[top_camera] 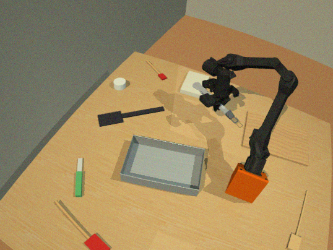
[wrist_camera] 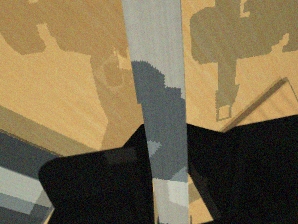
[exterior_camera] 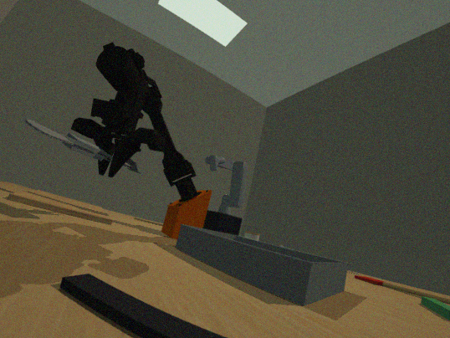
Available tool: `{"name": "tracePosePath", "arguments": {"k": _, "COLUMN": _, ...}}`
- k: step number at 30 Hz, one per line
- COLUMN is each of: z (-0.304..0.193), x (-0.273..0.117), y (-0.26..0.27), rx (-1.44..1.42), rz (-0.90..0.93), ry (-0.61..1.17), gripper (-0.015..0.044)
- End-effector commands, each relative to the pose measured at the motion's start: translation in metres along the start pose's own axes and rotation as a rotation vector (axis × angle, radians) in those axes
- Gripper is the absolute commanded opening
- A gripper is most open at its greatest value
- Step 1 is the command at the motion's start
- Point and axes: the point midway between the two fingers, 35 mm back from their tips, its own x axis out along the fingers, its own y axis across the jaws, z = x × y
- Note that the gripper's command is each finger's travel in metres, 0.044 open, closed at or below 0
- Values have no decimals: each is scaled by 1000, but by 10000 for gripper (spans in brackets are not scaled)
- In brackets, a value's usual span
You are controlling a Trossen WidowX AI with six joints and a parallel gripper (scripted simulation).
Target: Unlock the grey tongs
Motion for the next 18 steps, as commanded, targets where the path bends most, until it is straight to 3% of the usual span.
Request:
{"name": "tracePosePath", "arguments": {"k": 1, "z": -3, "x": 1, "y": -11, "rx": -10, "rz": 20, "ry": 4, "gripper": -150}}
{"name": "tracePosePath", "arguments": {"k": 18, "z": -26, "x": 23, "y": -67, "rx": -115, "rz": 91, "ry": 66, "gripper": -150}}
